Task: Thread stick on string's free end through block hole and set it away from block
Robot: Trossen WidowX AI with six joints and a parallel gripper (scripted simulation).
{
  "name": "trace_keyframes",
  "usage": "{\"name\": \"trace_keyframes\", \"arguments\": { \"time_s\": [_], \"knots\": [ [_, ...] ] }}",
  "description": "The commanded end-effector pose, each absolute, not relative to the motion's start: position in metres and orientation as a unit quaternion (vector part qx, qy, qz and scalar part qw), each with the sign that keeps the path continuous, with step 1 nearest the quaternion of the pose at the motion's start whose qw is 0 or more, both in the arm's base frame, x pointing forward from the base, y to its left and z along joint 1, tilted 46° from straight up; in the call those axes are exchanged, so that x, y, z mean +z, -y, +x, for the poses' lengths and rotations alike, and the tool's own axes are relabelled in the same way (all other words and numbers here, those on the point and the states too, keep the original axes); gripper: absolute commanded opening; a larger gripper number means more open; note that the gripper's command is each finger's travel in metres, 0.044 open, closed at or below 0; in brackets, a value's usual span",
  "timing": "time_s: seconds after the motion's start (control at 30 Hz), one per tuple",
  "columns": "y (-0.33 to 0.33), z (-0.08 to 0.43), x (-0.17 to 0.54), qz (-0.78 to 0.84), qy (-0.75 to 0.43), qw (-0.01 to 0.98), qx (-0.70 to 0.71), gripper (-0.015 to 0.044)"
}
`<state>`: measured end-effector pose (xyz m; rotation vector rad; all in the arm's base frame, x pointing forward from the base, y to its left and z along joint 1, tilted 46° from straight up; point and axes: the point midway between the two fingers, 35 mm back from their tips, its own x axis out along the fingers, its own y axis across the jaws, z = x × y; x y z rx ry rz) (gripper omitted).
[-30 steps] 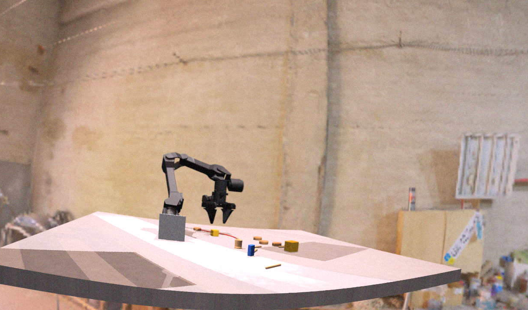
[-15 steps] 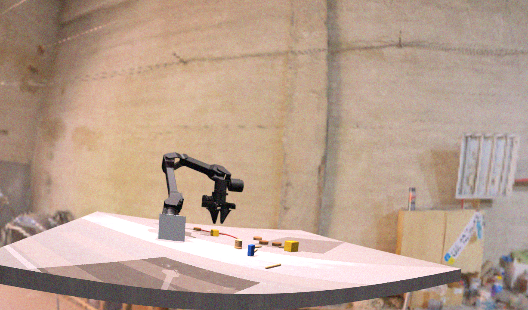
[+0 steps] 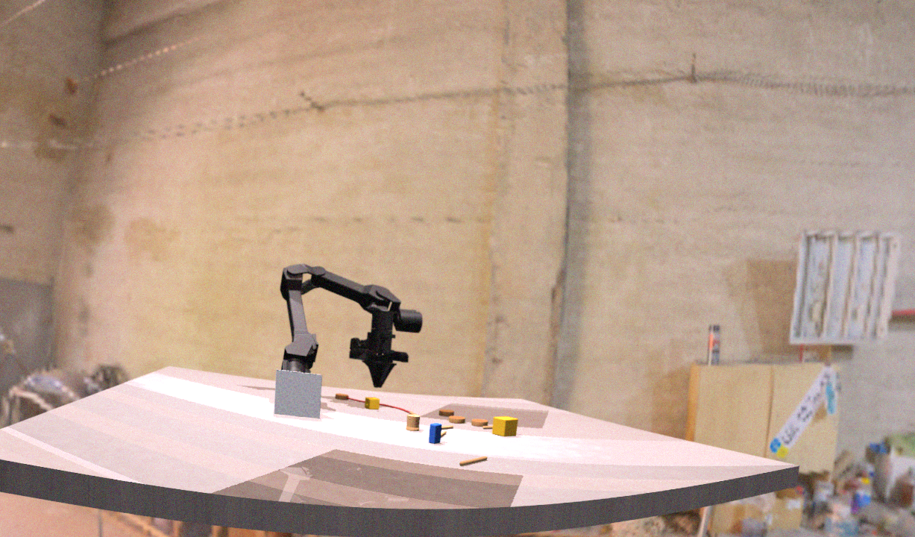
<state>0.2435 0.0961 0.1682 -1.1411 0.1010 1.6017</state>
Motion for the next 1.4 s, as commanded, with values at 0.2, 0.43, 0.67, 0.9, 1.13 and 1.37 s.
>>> {"name": "trace_keyframes", "arguments": {
  "time_s": [0.2,0.43,0.67,0.9,1.13,1.37],
  "knots": [
    [-0.0961,0.2435,0.1682,-0.483,-0.043,0.553,0.678,0.0000],
    [-0.0961,0.2435,0.1682,-0.483,-0.043,0.553,0.678,0.0000],
    [-0.0961,0.2435,0.1682,-0.483,-0.043,0.553,0.678,0.0079],
    [-0.0961,0.2435,0.1682,-0.483,-0.043,0.553,0.678,0.0236],
    [-0.0961,0.2435,0.1682,-0.483,-0.043,0.553,0.678,0.0078],
    [-0.0961,0.2435,0.1682,-0.483,-0.043,0.553,0.678,0.0000]
  ]
}}
